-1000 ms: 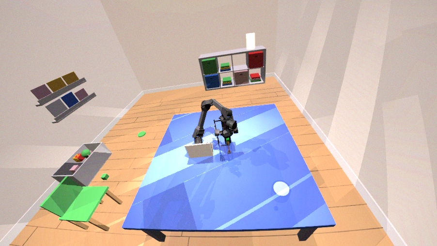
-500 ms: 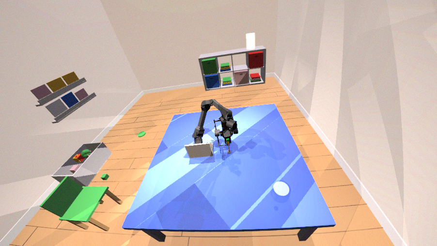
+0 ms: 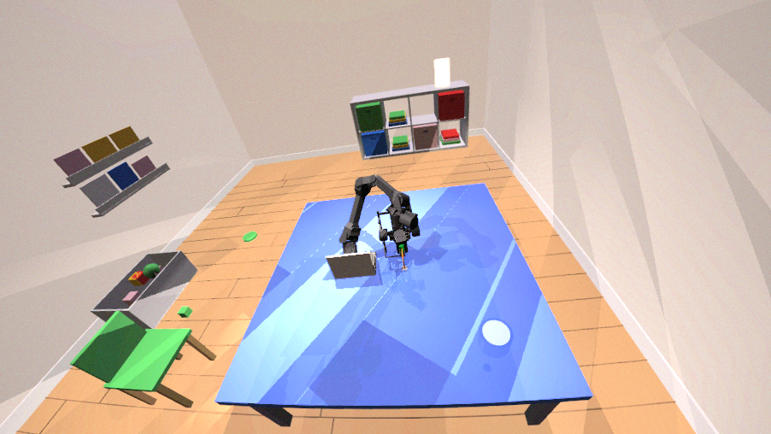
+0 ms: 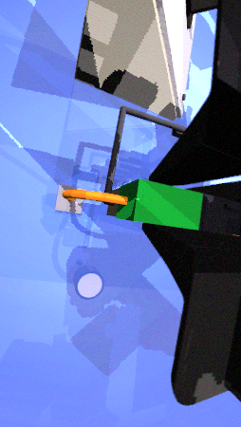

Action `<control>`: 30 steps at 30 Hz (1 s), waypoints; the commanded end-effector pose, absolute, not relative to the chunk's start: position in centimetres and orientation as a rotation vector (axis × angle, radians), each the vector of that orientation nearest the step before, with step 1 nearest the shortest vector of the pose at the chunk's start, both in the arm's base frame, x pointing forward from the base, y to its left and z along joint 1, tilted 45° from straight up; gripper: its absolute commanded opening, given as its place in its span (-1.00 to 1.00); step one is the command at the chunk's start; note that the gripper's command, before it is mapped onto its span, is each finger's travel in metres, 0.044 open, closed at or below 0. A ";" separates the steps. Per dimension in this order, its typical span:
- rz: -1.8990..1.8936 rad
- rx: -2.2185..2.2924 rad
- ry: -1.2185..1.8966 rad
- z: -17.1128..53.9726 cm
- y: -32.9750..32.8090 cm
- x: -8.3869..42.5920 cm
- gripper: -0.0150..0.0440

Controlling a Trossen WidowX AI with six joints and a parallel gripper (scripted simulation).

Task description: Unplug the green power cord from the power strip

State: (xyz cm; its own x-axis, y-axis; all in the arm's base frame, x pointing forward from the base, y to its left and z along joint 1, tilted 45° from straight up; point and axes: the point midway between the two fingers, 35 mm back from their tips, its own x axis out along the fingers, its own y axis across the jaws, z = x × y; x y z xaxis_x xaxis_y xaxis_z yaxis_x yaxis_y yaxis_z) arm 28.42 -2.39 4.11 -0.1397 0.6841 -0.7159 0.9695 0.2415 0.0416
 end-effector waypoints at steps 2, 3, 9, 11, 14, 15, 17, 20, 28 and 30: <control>-0.591 1.508 1.898 4.1 -2.5 28.4 -0.49; -0.591 1.508 1.897 4.0 -2.5 28.5 -0.49; -0.592 1.509 1.897 3.5 -3.1 28.7 -0.49; -0.593 1.509 1.897 3.3 -3.3 28.8 -0.49; -0.593 1.509 1.896 3.0 -3.7 28.9 -0.49; -0.593 1.510 1.896 2.9 -3.8 29.0 -0.49; -0.593 1.510 1.896 2.6 -4.0 29.1 -0.49; -0.594 1.510 1.896 2.3 -4.4 29.2 -0.49; -0.595 1.511 1.895 1.6 -5.4 29.5 -0.49; -0.595 1.511 1.895 1.4 -5.6 29.5 -0.49</control>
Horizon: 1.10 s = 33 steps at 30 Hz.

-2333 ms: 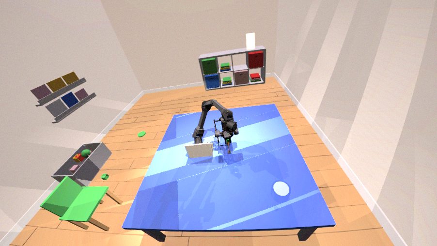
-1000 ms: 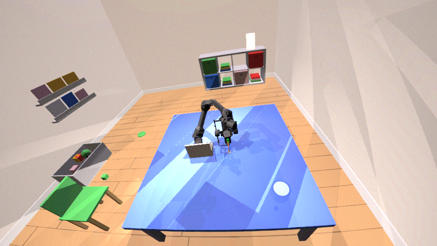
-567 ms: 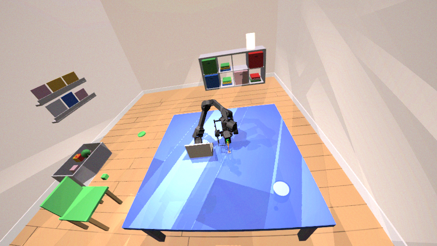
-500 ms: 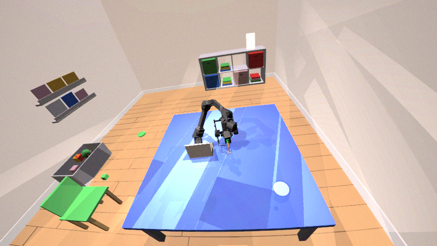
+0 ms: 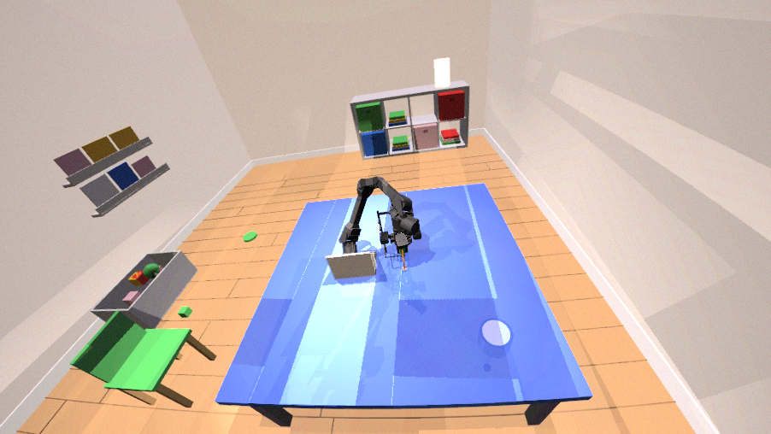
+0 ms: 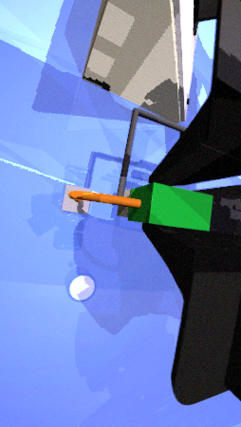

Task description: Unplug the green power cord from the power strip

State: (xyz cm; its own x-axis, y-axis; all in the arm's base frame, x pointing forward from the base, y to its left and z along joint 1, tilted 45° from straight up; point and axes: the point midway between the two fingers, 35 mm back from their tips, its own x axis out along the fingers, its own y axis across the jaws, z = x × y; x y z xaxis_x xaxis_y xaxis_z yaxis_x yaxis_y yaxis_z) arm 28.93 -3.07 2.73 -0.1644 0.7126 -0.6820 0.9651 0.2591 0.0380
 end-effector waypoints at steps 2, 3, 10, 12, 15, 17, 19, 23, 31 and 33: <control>-0.595 1.512 1.895 1.2 -5.9 29.6 -0.49; -0.595 1.512 1.895 1.1 -6.0 29.6 -0.49; -0.596 1.513 1.895 0.5 -7.0 29.7 -0.49; -0.596 1.513 1.895 0.3 -7.2 29.7 -0.49; -0.596 1.513 1.895 0.0 -7.6 29.7 -0.49; -0.595 1.515 1.896 0.2 -7.0 29.7 -0.31; -0.595 1.516 1.897 0.4 -6.4 29.6 -0.14; -0.595 1.516 1.897 0.4 -6.4 29.6 0.22; -0.595 1.515 1.896 -0.2 -7.3 30.0 0.93; -0.596 1.514 1.894 -1.0 -8.6 30.4 1.00</control>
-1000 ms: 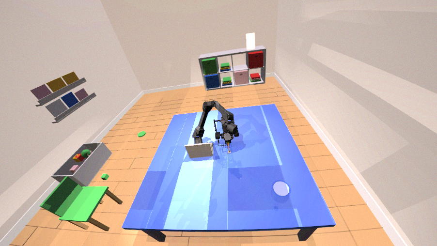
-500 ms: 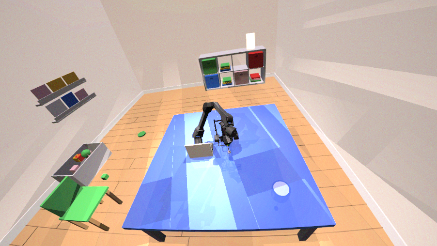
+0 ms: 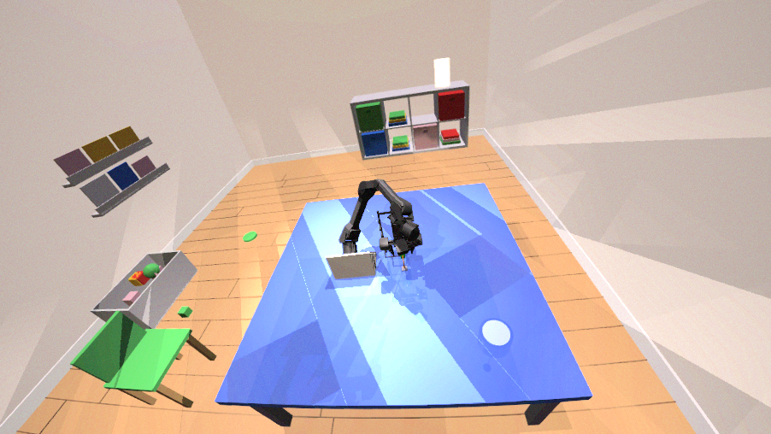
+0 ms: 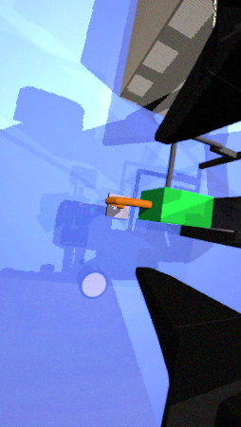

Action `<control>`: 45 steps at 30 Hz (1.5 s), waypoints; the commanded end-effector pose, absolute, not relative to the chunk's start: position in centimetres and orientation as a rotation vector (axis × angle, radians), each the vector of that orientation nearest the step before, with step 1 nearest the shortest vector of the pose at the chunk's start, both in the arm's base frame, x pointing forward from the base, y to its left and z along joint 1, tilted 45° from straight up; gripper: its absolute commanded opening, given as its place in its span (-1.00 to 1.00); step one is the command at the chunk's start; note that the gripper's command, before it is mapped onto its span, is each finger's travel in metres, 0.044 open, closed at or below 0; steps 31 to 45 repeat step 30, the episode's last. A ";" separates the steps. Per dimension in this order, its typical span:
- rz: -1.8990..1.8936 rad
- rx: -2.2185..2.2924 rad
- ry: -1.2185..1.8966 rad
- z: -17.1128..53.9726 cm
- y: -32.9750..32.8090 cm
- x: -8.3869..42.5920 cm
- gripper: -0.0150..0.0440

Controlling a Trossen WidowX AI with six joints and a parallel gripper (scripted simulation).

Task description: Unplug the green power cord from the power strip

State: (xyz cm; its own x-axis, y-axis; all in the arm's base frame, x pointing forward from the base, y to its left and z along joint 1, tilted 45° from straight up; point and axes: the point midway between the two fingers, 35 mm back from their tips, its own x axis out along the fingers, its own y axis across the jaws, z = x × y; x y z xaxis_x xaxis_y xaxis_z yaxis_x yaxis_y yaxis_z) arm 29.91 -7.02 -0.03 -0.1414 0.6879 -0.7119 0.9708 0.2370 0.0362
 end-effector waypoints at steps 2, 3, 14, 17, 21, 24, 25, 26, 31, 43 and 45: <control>-0.597 1.514 1.893 -2.0 -10.1 30.7 1.00; -0.597 1.513 1.893 -2.5 -10.8 30.9 1.00; -0.597 1.513 1.893 -2.9 -11.4 30.9 1.00; -0.597 1.513 1.893 -2.9 -11.4 30.9 1.00; -0.597 1.513 1.893 -2.9 -11.4 30.9 1.00; -0.597 1.513 1.893 -2.9 -11.4 30.9 1.00; -0.597 1.513 1.893 -2.9 -11.4 30.9 1.00; -0.597 1.513 1.893 -2.9 -11.4 30.9 1.00; -0.597 1.513 1.893 -2.9 -11.4 30.9 1.00; -0.597 1.513 1.893 -2.9 -11.4 30.9 1.00; -0.597 1.513 1.893 -2.9 -11.4 30.9 1.00</control>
